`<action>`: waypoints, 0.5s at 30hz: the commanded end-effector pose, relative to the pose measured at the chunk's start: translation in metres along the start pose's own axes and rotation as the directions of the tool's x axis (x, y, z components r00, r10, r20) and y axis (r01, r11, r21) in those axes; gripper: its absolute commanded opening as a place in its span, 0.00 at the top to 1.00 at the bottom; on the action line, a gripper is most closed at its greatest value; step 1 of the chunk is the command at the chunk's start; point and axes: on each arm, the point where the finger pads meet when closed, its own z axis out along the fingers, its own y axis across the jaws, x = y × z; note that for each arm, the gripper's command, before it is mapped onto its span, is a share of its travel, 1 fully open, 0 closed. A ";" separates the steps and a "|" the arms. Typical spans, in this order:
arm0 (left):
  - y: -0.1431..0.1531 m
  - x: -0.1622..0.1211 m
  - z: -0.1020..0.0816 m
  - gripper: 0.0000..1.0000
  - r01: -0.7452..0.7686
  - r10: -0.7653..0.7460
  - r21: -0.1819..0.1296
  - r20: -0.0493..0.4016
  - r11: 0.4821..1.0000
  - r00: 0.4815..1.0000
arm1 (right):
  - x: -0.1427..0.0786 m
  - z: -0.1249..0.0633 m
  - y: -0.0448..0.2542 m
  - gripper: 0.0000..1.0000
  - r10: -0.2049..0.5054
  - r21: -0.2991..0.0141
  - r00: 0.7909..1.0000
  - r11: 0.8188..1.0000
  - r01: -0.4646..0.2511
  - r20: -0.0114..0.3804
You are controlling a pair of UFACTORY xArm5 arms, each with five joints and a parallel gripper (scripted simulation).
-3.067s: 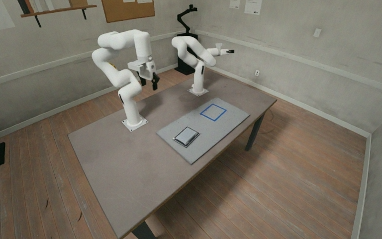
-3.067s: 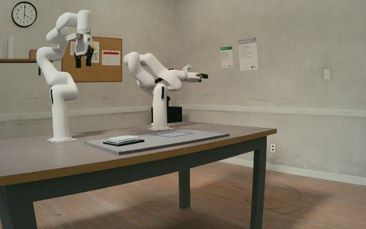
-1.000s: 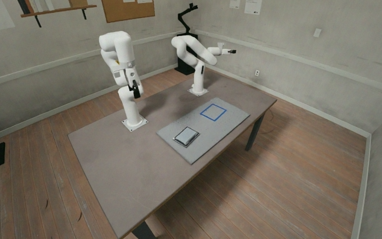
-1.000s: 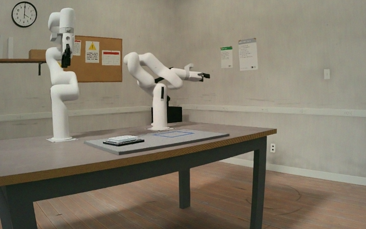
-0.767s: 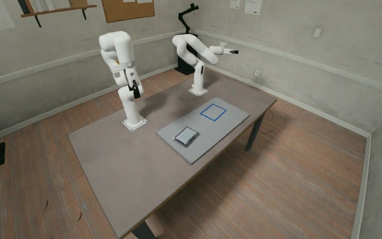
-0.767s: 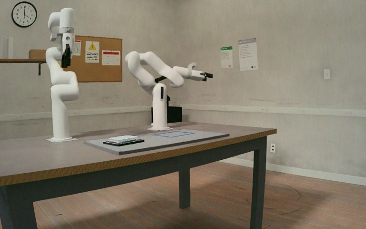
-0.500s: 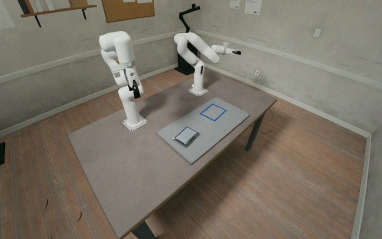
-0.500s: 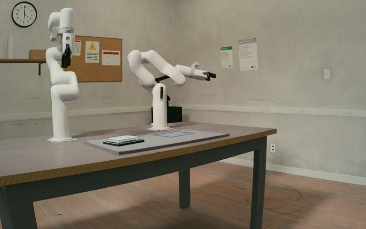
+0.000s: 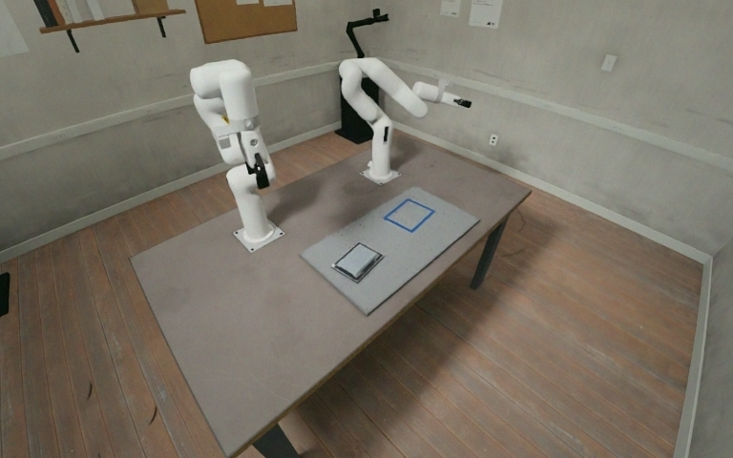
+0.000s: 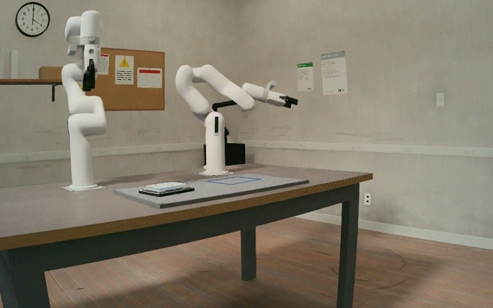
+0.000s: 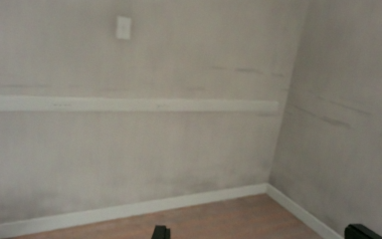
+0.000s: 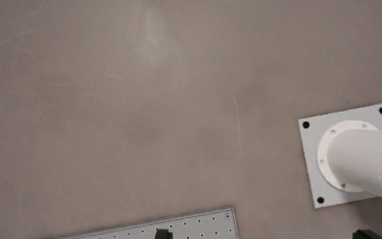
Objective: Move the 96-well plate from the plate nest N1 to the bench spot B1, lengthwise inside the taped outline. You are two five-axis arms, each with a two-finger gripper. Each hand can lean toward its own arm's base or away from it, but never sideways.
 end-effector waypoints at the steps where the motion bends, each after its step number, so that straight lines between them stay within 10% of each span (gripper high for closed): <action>1: 0.021 0.001 0.012 0.00 -0.019 0.020 -0.054 0.027 0.998 0.999 | 0.000 -0.001 0.000 0.00 0.000 0.003 1.000 1.000 0.000 0.000; 4: 0.027 0.001 0.014 0.00 -0.018 0.020 -0.054 0.027 0.998 0.999 | 0.000 -0.001 0.000 0.00 0.000 0.003 1.000 1.000 0.000 0.000; 8: 0.045 0.000 0.021 0.00 -0.068 0.079 -0.129 0.087 0.989 0.993 | 0.000 -0.001 0.000 0.00 0.000 0.003 1.000 1.000 0.000 0.000; 15: 0.066 -0.002 0.029 0.00 -0.068 0.079 -0.129 0.087 0.989 0.993 | 0.000 -0.001 0.000 0.00 0.000 0.003 1.000 1.000 0.000 0.000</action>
